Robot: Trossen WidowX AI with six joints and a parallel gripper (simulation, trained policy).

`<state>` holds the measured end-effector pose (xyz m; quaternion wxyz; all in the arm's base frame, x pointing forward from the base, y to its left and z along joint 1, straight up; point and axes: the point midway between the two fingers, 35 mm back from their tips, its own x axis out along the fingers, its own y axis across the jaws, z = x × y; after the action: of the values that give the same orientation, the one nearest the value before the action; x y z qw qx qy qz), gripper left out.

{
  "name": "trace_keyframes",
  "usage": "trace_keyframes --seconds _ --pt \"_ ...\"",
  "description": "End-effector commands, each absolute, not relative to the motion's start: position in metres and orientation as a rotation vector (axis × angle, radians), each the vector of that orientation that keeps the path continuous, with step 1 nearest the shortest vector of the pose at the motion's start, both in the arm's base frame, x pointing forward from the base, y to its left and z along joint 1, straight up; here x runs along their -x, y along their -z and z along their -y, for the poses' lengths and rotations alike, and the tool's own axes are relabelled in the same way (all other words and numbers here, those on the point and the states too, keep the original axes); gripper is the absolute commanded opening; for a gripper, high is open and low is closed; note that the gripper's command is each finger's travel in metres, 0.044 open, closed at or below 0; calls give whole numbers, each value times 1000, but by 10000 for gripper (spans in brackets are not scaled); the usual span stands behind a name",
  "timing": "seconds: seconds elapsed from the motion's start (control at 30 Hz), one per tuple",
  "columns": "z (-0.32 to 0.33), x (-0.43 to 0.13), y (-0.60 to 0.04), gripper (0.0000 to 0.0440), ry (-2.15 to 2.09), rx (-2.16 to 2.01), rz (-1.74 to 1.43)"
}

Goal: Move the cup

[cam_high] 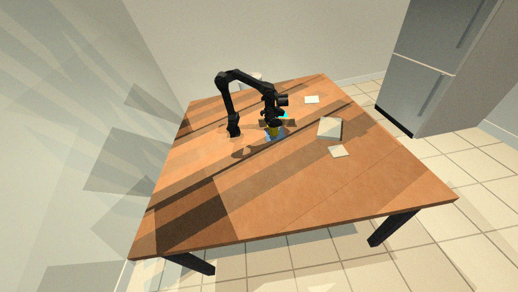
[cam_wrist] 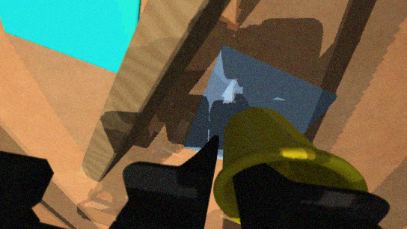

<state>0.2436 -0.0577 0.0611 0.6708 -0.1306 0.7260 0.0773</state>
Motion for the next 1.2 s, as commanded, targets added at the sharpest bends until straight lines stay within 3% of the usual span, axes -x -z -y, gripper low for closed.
trace_keyframes --seconds 0.0,0.5,1.17 --pt "59 -245 -62 5 -196 320 -1632" --pt "51 -264 -96 17 -252 356 -1569" --pt "15 -300 -132 0 -292 414 -1460"
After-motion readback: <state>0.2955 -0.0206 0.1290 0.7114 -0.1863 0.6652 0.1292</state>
